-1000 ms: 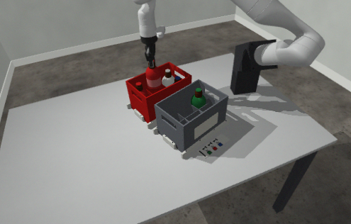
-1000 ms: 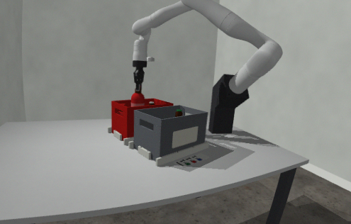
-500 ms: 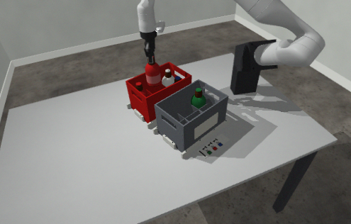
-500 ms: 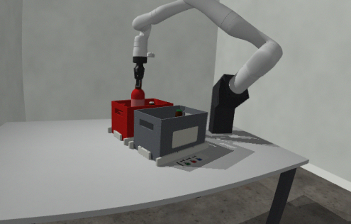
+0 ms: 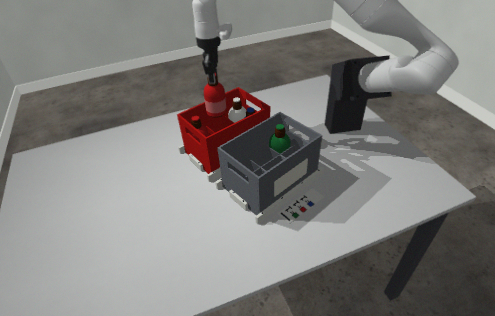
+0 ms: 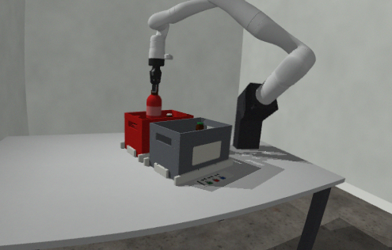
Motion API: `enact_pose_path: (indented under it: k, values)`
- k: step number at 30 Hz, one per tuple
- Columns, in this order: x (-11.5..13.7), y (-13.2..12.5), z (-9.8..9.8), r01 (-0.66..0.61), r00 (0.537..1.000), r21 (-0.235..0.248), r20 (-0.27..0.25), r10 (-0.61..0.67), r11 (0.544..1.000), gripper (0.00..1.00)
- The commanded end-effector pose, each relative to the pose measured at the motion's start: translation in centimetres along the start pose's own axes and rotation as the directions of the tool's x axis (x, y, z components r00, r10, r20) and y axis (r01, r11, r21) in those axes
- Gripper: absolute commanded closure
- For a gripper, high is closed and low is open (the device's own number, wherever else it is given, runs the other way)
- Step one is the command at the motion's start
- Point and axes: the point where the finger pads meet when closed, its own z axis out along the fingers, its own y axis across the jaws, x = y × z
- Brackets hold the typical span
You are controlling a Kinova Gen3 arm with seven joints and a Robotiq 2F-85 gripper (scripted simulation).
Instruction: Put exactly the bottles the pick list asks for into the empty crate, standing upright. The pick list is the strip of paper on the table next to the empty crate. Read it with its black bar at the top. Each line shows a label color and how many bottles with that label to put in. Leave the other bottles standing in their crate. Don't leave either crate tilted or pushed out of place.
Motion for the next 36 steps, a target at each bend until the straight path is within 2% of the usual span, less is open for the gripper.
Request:
enact_pose_path:
  k: [1, 26, 36]
  values:
    - [-0.1, 0.0, -0.6, 0.0, 1.0, 0.001, 0.003, 0.0, 1.0, 0.9]
    - [0.0, 0.0, -4.4, 0.0, 1.0, 0.001, 0.003, 0.0, 1.0, 0.9]
    - [0.1, 0.1, -4.5, 0.0, 1.0, 0.001, 0.003, 0.0, 1.0, 0.9]
